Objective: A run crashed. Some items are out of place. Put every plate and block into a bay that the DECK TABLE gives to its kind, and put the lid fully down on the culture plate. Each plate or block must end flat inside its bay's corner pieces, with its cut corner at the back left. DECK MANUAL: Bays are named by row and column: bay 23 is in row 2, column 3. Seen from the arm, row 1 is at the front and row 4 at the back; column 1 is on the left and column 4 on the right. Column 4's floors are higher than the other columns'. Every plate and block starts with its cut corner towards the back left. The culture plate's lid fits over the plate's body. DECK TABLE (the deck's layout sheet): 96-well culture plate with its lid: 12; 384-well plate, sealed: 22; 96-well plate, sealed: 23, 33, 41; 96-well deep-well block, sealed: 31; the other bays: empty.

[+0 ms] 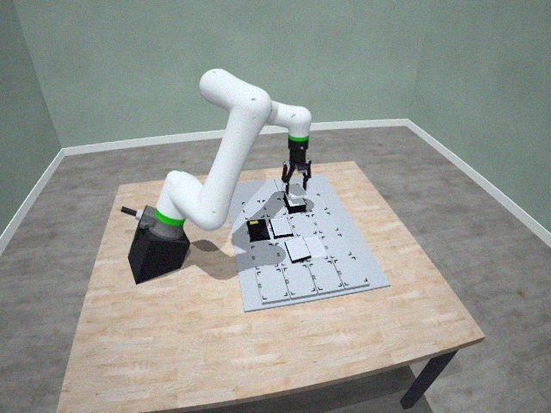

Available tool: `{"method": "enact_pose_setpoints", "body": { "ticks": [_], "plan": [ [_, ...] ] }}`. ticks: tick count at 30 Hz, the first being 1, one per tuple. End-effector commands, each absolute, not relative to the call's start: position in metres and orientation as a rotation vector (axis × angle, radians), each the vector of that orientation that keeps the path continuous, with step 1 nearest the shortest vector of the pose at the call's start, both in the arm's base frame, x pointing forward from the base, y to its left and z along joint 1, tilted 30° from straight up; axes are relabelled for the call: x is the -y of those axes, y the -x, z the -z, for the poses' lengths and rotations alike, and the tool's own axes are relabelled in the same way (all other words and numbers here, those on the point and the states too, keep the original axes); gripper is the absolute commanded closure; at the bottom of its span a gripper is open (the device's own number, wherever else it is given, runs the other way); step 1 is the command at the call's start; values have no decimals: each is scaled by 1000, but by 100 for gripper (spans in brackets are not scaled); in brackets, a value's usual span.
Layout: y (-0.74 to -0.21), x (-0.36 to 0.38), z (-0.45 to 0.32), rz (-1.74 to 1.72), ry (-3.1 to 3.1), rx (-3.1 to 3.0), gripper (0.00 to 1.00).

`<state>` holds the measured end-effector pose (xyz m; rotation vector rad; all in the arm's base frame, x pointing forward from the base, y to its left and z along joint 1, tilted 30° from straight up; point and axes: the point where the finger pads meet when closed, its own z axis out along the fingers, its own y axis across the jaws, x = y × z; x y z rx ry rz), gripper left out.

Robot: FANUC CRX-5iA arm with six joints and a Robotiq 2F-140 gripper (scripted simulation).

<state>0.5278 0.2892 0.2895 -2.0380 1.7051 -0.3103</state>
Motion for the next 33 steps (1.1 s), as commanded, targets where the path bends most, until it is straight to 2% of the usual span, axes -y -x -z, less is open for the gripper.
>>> {"method": "enact_pose_setpoints", "body": {
  "ticks": [1,33],
  "plan": [
    [-528,-289,-291,311,2037,-1704,90],
    [-592,-279,-322,281,1952,-1790,90]
  ]
}}
